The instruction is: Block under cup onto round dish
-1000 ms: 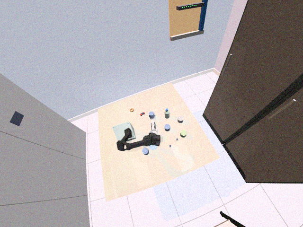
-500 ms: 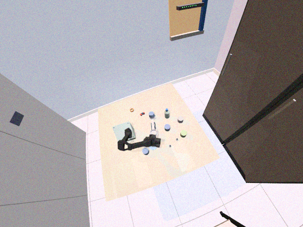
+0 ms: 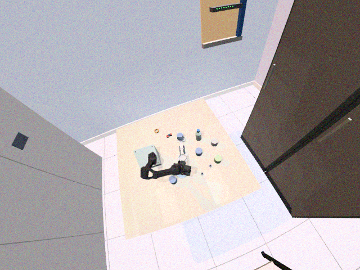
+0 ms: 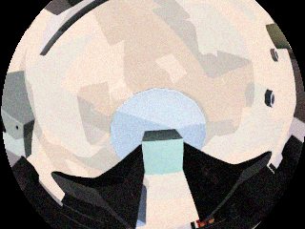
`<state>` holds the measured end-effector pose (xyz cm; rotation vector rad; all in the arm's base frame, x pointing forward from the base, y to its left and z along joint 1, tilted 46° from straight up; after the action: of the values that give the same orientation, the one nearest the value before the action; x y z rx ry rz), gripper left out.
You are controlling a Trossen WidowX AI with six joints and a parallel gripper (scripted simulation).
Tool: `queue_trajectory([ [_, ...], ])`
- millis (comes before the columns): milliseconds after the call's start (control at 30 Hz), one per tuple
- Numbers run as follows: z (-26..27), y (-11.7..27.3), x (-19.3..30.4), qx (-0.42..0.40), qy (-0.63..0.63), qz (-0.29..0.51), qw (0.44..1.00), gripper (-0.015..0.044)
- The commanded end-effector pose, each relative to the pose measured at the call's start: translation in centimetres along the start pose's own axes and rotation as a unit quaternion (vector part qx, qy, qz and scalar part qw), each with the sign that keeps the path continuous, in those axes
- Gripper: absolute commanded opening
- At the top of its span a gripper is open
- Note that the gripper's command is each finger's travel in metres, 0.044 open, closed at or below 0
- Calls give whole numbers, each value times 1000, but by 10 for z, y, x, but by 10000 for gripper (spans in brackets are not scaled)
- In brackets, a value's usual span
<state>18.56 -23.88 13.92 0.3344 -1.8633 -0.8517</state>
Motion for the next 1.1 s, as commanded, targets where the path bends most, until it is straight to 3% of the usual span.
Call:
queue_trajectory([
  [0, 0, 0, 0, 0, -1, 0, 1000, 53],
  [500, -1, 9, 0, 0, -1, -1, 1000, 440],
  [633, 0, 55, -1, -1, 1, -3, 1000, 440],
  [1067, 2, 93, 1, 3, 2, -4, 1000, 440],
])
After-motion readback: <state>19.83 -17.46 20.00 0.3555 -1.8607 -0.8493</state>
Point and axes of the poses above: the point midway between the two fingers, 35 mm back from their tips, its own y axis back along the fingers, its own z axis across the jaws, x = y × z, the point moved 2 cm from there along y, back along the fingers, and after that the axes turned 15 degrees about y, right-handed, at the moved point
